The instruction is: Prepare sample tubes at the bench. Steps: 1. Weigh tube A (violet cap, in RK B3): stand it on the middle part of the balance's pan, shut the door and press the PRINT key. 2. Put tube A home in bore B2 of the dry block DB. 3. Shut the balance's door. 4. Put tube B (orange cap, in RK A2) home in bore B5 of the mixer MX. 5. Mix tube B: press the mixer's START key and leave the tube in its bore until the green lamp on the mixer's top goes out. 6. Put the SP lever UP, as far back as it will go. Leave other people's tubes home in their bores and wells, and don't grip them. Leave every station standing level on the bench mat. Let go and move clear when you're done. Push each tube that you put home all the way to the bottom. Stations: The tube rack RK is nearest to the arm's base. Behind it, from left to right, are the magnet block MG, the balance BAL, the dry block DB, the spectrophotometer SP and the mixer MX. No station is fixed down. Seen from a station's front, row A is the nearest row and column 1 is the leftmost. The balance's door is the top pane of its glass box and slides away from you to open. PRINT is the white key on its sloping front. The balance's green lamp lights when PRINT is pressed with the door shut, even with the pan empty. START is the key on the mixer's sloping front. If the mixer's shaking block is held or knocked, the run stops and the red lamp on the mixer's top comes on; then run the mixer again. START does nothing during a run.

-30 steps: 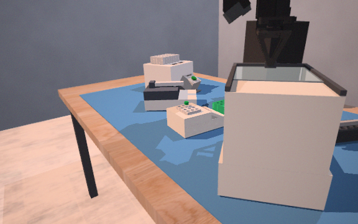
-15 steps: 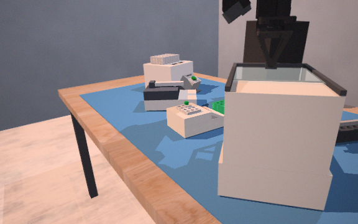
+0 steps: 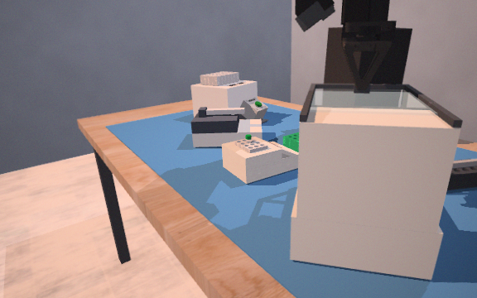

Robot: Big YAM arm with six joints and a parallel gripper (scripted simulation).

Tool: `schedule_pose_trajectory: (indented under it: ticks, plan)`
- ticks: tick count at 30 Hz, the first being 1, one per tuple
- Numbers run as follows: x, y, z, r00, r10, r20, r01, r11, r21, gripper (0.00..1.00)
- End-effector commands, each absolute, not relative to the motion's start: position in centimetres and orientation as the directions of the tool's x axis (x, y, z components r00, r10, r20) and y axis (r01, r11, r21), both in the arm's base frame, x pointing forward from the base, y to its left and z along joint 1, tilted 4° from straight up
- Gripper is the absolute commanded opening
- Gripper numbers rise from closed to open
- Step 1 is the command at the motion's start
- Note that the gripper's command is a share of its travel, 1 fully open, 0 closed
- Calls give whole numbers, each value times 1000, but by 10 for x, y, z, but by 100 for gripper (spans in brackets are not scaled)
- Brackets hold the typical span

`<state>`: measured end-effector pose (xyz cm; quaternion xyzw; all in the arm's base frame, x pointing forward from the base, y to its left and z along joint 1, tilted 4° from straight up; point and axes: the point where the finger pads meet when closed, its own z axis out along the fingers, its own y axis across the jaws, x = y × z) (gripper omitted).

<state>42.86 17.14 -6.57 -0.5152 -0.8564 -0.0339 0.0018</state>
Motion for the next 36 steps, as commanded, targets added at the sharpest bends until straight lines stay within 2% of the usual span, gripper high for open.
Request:
schedule_pose_trajectory:
  ticks: [1,36]
  plan:
    - [446,186,-61,-470,882,35,882,466,70,6]
    - [474,201,-59,-470,882,35,882,466,72,6]
